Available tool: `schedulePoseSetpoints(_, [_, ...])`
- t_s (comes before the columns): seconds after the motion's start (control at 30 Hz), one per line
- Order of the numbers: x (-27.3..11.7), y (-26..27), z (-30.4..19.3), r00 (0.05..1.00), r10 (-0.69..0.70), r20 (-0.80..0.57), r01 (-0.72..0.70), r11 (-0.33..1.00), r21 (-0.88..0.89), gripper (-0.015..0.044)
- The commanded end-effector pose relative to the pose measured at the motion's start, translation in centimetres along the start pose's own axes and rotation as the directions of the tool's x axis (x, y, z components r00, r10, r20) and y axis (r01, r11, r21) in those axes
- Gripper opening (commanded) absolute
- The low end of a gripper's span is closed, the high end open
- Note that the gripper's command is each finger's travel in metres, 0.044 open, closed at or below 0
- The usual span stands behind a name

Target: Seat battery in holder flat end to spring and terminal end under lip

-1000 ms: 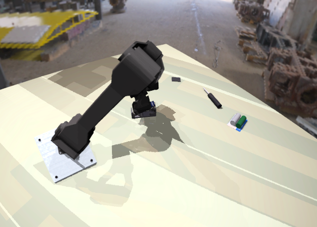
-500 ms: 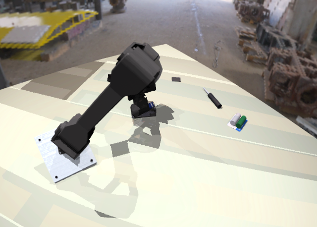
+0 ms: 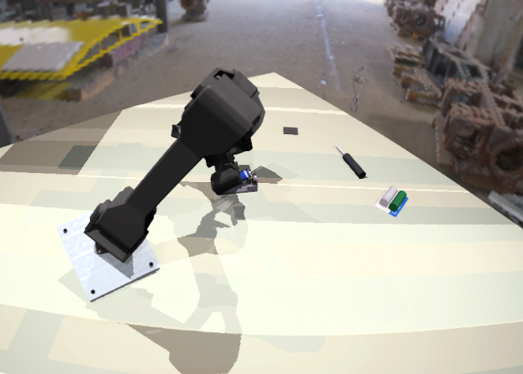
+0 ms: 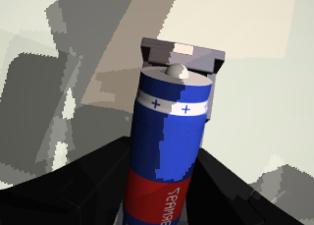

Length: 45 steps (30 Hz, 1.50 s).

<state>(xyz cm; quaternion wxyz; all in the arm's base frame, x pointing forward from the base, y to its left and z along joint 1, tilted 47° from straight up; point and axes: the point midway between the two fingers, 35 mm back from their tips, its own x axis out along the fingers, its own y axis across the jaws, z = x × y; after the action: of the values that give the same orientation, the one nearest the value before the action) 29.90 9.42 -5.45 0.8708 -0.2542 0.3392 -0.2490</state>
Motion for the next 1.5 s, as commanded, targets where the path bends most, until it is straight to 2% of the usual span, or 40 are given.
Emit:
schedulePoseSetpoints(0.0, [-0.2, -0.1, -0.7, 1.000, 0.001, -0.002, -0.001, 1.000, -0.004, 0.0072])
schedulePoseSetpoints(0.4, [-0.5, -0.1, -1.3, 1.000, 0.009, -0.007, -0.009, 1.000, -0.004, 0.0072])
schedulePoseSetpoints(1.47, [0.8, 0.7, -0.7, 0.974, 0.023, -0.225, -0.023, 1.000, 0.004, 0.0072])
